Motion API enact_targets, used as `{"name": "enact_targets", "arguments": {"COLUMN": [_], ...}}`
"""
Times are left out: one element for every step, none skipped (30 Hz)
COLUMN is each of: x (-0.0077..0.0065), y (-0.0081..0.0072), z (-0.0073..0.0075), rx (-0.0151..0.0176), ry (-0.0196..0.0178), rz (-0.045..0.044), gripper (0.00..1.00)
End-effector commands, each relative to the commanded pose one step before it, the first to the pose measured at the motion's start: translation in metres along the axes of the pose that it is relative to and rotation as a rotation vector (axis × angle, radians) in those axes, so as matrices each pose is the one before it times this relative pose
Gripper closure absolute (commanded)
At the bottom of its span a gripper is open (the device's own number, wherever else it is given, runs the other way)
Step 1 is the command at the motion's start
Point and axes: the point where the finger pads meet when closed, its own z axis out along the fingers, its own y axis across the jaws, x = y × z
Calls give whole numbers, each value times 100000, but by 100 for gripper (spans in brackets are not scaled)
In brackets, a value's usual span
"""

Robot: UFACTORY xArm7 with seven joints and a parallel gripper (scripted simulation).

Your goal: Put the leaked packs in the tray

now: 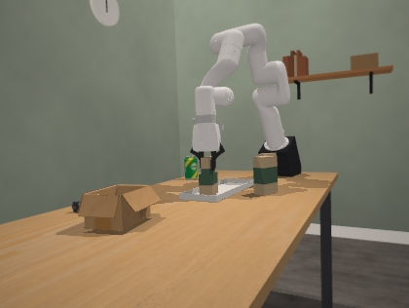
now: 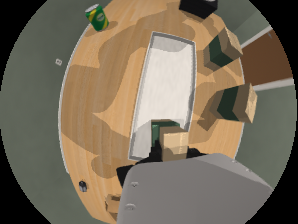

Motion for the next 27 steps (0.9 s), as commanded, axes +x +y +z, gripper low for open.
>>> {"name": "enact_targets", "arguments": {"x": [-178, 0, 0, 0, 0, 0, 0, 0, 0, 0, 0, 0, 0, 0, 0, 0, 0, 0, 0, 0, 0, 0, 0, 0, 0, 0, 0], "y": [-74, 0, 0, 0, 0, 0, 0, 0, 0, 0, 0, 0, 0, 0, 0, 0, 0, 0, 0, 0, 0, 0, 0, 0, 0, 0, 0], "z": [-54, 0, 0, 0, 0, 0, 0, 0, 0, 0, 0, 0, 0, 0, 0, 0, 0, 0, 0, 0, 0, 0, 0, 0, 0, 0, 0], "rx": [163, 0, 0, 0, 0, 0, 0, 0, 0, 0, 0, 0, 0, 0, 0, 0, 0, 0, 0, 0, 0, 0, 0, 0, 0, 0, 0], "ry": [-460, 0, 0, 0, 0, 0, 0, 0, 0, 0, 0, 0, 0, 0, 0, 0, 0, 0, 0, 0, 0, 0, 0, 0, 0, 0, 0], "rz": [12, 0, 0, 0, 0, 0, 0, 0, 0, 0, 0, 0, 0, 0, 0, 0, 0, 0, 0, 0, 0, 0, 0, 0, 0, 0, 0], "gripper": [73, 73, 73, 73, 73, 73, 73, 73, 73, 73, 73, 73, 13, 13, 13, 13, 13, 13, 13, 13, 13, 13, 13, 13, 13, 13, 13]}}
